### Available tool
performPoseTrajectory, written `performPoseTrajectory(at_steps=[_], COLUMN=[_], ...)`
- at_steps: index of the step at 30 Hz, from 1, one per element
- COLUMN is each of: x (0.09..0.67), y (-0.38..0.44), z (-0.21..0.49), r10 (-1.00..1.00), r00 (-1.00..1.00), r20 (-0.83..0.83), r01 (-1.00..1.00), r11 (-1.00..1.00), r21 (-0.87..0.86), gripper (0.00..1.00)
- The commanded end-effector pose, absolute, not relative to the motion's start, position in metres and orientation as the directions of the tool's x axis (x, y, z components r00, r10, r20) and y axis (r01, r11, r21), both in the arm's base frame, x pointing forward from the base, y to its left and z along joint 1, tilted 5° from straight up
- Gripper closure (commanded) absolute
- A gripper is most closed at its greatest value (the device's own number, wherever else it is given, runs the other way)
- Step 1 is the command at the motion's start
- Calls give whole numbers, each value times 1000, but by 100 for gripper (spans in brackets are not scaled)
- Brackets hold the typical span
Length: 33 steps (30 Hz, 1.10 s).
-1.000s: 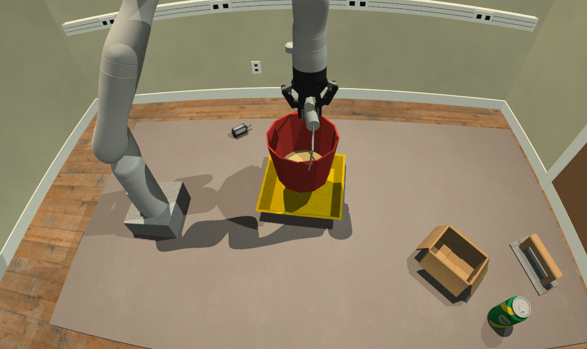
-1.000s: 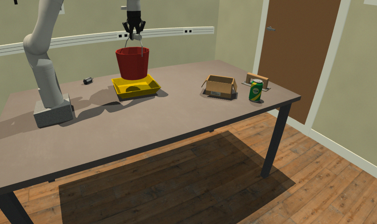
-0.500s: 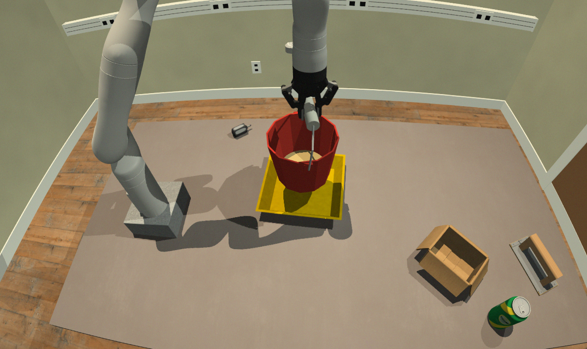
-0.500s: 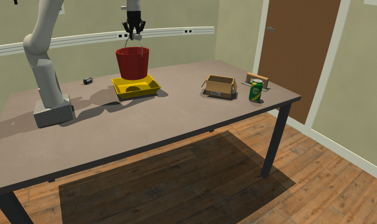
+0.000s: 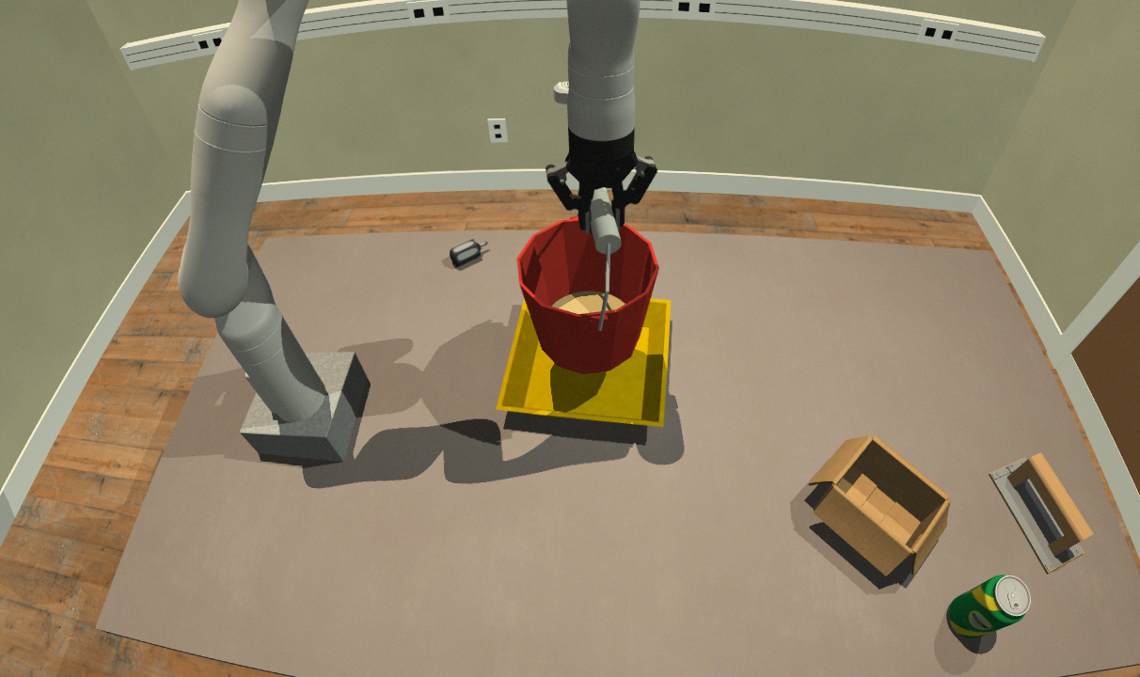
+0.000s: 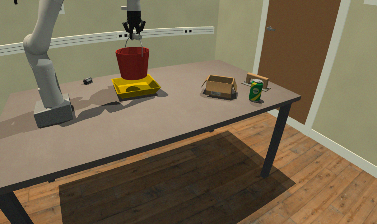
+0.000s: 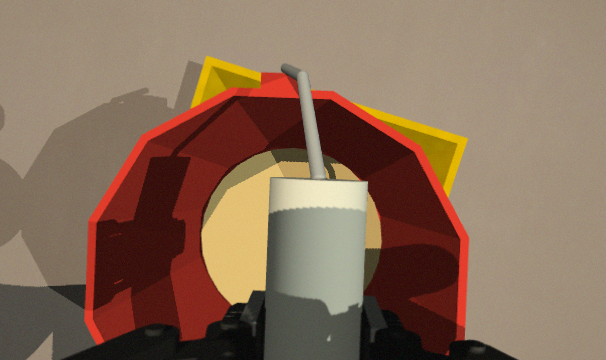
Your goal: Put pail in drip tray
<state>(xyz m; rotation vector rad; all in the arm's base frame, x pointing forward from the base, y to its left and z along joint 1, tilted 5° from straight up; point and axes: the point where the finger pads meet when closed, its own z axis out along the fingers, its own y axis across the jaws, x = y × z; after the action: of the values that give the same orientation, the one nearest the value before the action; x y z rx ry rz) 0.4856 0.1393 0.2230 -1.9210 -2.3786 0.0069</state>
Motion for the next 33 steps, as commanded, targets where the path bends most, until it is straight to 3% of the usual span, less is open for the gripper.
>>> performPoseTrajectory(at_steps=[1, 33], x=[486, 486], y=[139, 140], z=[224, 217], r10=[976, 976], r00=[-208, -208], r20=[63, 63], r01=[976, 976], r11=[212, 212], r21=[-54, -54], gripper=[90, 90])
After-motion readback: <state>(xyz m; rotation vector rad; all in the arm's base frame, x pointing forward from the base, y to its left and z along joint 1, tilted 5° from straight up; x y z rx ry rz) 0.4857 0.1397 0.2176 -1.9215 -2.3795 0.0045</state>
